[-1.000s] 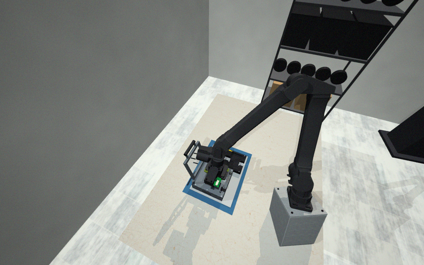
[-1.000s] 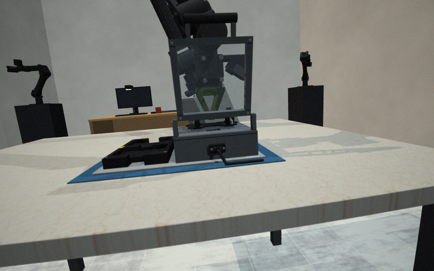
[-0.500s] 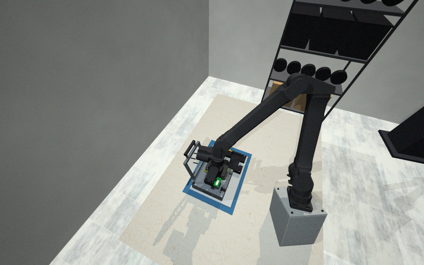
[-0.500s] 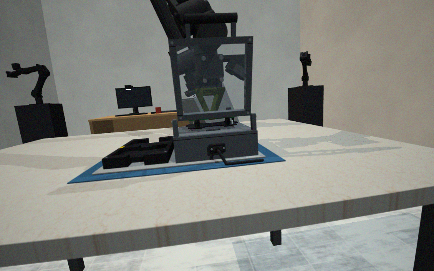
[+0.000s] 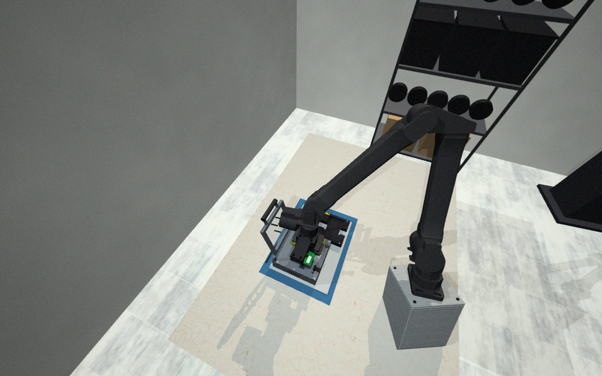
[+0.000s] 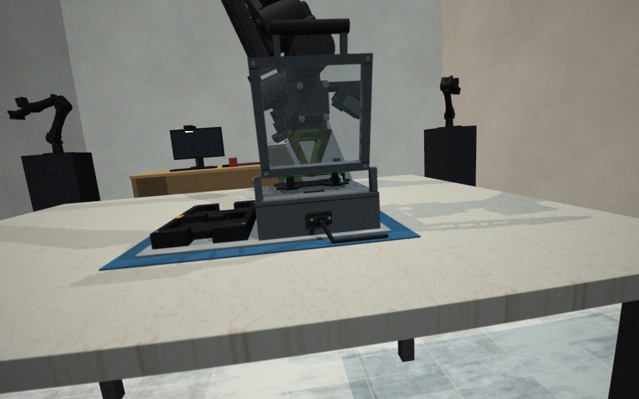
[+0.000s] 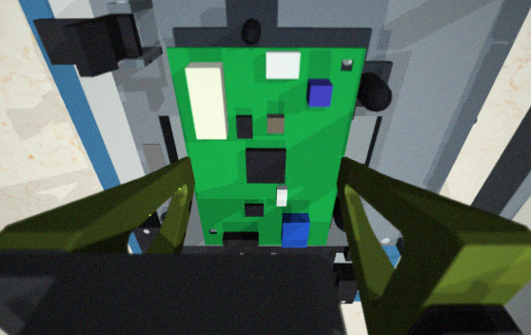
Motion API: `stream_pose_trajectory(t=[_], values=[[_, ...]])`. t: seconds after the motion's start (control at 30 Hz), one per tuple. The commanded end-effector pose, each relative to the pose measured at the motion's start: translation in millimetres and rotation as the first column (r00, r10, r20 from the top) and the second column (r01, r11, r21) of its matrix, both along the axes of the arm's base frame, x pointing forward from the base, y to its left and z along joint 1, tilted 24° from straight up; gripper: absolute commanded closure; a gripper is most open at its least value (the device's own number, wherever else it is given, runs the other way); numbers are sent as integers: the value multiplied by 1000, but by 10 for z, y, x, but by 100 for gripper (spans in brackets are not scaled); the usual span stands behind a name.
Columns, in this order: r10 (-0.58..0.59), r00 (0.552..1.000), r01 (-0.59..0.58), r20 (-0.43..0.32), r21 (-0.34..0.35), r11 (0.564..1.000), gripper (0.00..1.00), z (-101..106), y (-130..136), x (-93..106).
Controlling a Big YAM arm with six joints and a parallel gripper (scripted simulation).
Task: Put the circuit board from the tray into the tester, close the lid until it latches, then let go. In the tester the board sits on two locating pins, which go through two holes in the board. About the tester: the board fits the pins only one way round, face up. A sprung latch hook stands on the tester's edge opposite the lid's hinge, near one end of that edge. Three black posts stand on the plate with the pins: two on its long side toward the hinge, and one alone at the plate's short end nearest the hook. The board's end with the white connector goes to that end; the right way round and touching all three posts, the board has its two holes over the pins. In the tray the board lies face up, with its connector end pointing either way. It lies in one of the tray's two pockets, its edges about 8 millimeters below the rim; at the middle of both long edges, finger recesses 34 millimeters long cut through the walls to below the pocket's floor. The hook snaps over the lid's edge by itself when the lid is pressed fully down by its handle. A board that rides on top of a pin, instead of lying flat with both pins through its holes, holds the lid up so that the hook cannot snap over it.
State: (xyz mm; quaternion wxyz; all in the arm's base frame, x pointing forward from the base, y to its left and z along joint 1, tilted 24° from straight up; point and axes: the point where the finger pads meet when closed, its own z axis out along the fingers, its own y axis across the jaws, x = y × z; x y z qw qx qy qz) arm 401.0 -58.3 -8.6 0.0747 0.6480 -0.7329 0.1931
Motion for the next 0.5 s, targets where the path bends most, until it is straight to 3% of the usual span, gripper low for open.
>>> stream_pose_trajectory(t=[0.0, 0.47], values=[[-1, 1000, 1, 14, 3, 1000, 28, 39, -61, 42], [-1, 1000, 1, 20, 3, 1000, 28, 54, -61, 53]])
